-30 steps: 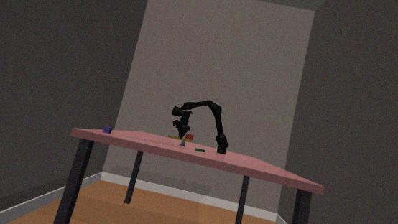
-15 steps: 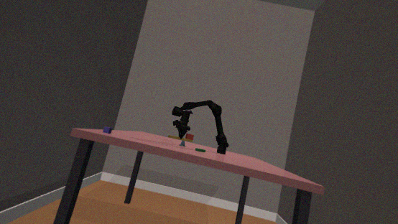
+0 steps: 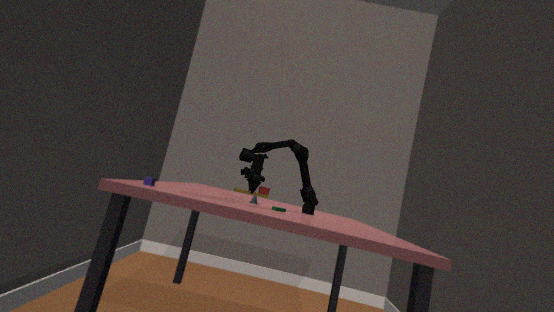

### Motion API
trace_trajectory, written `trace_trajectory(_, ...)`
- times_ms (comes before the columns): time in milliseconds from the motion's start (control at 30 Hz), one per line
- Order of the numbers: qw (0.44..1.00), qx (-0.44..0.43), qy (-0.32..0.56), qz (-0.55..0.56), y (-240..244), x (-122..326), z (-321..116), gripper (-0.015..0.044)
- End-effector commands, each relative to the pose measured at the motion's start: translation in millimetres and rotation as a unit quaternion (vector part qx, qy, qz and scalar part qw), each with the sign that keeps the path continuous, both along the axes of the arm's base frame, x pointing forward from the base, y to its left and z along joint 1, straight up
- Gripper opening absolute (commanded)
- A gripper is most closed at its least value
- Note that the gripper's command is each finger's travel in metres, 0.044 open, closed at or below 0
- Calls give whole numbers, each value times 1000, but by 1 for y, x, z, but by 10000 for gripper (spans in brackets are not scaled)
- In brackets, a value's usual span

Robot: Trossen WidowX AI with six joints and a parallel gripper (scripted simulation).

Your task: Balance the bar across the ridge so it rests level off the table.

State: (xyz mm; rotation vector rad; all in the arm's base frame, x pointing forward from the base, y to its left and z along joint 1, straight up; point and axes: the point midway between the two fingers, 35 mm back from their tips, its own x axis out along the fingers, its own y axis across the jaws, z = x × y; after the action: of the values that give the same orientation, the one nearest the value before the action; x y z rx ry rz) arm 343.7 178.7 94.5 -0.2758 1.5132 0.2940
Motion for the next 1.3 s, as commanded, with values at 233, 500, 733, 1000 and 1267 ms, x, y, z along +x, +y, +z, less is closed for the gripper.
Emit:
trace_trajectory(233,1000,0,0,0,0,0,0,170)
trace_trajectory(500,1000,0,0,0,0,0,0,171)
trace_trajectory(733,1000,0,0,0,0,0,0,173)
trace_trajectory(1000,1000,0,0,0,0,0,0,185)
trace_trajectory(1267,1000,0,0,0,0,0,0,211)
